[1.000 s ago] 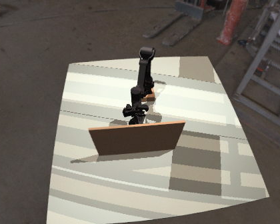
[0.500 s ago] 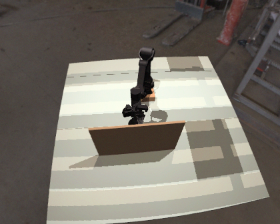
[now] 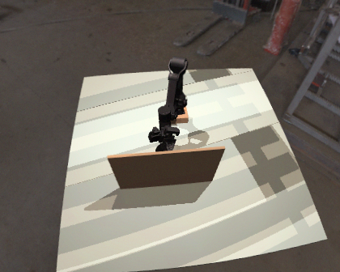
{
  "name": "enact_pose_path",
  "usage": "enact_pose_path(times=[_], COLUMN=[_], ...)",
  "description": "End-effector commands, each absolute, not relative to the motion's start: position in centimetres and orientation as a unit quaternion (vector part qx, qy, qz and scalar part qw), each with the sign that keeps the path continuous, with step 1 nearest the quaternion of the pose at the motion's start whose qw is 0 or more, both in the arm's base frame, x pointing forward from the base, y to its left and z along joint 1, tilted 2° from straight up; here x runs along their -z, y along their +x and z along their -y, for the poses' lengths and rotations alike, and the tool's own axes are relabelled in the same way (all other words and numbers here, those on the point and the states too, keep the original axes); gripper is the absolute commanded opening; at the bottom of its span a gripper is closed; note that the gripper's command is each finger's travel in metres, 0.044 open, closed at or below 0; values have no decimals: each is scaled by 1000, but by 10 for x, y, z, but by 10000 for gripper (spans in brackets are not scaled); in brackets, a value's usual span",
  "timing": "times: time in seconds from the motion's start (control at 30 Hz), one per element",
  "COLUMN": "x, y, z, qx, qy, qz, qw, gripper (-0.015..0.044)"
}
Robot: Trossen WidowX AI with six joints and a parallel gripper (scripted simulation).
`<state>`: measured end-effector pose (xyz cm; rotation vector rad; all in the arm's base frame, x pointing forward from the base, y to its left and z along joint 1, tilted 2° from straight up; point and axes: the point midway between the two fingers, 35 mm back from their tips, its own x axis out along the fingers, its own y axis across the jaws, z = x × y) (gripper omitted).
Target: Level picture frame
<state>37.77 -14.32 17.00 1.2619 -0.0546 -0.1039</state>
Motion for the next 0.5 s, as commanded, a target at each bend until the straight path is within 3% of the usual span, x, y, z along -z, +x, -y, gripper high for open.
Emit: enact_pose_path(times=[0.0, 0.47], x=[-170, -170], y=[378, 378], z=[143, 143], qx=[49, 48], qy=[590, 619], qz=[25, 27], qw=[806, 784], gripper=[0, 0])
